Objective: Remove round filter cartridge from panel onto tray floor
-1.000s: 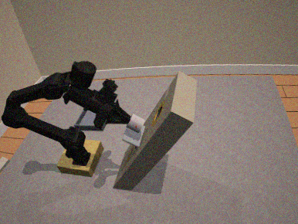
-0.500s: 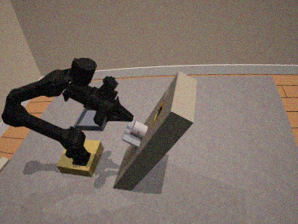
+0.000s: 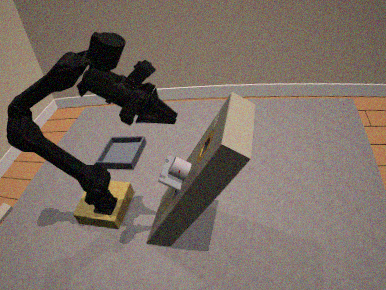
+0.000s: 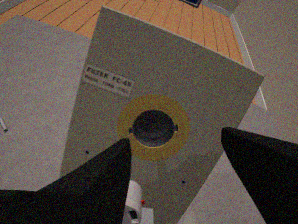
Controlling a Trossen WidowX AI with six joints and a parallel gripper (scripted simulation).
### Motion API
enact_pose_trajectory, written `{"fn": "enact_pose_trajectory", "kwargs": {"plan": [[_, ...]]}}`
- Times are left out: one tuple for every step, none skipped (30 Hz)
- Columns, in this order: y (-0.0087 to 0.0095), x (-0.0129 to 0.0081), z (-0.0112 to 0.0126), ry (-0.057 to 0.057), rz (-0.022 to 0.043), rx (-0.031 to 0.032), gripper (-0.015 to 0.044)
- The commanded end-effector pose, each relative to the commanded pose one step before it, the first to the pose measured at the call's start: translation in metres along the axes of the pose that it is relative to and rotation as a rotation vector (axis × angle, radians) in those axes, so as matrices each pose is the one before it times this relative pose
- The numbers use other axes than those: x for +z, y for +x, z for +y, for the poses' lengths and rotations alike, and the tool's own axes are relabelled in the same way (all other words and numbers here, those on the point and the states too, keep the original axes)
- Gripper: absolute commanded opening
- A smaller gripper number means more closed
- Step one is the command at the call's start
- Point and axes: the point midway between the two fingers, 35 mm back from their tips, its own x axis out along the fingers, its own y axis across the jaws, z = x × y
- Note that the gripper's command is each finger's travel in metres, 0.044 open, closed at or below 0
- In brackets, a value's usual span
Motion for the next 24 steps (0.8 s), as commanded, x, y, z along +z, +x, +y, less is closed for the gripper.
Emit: {"fn": "enact_pose_trajectory", "kwargs": {"plan": [[-0.01918,0.02092,-0.01134,0.0075,-0.01270,-0.00841,0.0343],[-0.00288,0.00296,-0.00158,0.0003,-0.00041,-0.00033,0.0369],[-0.00096,0.00097,-0.00052,0.0001,-0.00014,-0.00011,0.0396],[0.00137,-0.00203,0.00123,0.0091,0.00784,0.00418,0.0369],[0.00405,-0.00615,0.00362,0.0273,0.02379,0.01205,0.0343],[0.00669,-0.01043,0.00566,0.0458,0.04052,0.01846,0.0317],[0.00839,-0.01339,0.00634,0.0580,0.05230,0.02024,0.0305],[0.00849,-0.01369,0.00537,0.0588,0.05384,0.01693,0.0305],[0.00856,-0.01387,0.00438,0.0593,0.05497,0.01344,0.0305],[0.00864,-0.01400,0.00339,0.0600,0.05597,0.00991,0.0305],[0.00872,-0.01406,0.00240,0.0607,0.05678,0.00630,0.0305],[0.00695,-0.01097,0.00112,0.0480,0.04483,0.00237,0.0305],[0.00424,-0.00652,0.00032,0.0290,0.02697,0.00033,0.0305],[0.00144,-0.00215,0.00004,0.0097,0.00900,-0.00007,0.0305],[0.00000,0.00000,0.00000,0.0000,0.00000,0.00000,0.0305],[0.00026,0.00003,0.00001,0.0000,-0.00002,0.00000,0.0305],[0.00079,0.00008,0.00003,0.0000,-0.00005,0.00000,0.0305],[0.00132,0.00013,0.00004,0.0000,-0.00008,0.00000,0.0305],[0.00152,0.00014,0.00005,0.0000,-0.00009,-0.00001,0.0305],[0.00162,0.00014,0.00004,0.0000,-0.00009,-0.00001,0.0305],[0.00162,0.00012,0.00004,0.0000,-0.00009,-0.00001,0.0305],[0.00162,0.00011,0.00004,0.0000,-0.00009,-0.00001,0.0305],[0.00162,0.00010,0.00003,0.0000,-0.00009,-0.00001,0.0305],[0.00162,0.00009,0.00003,0.0000,-0.00009,-0.00001,0.0305]]}}
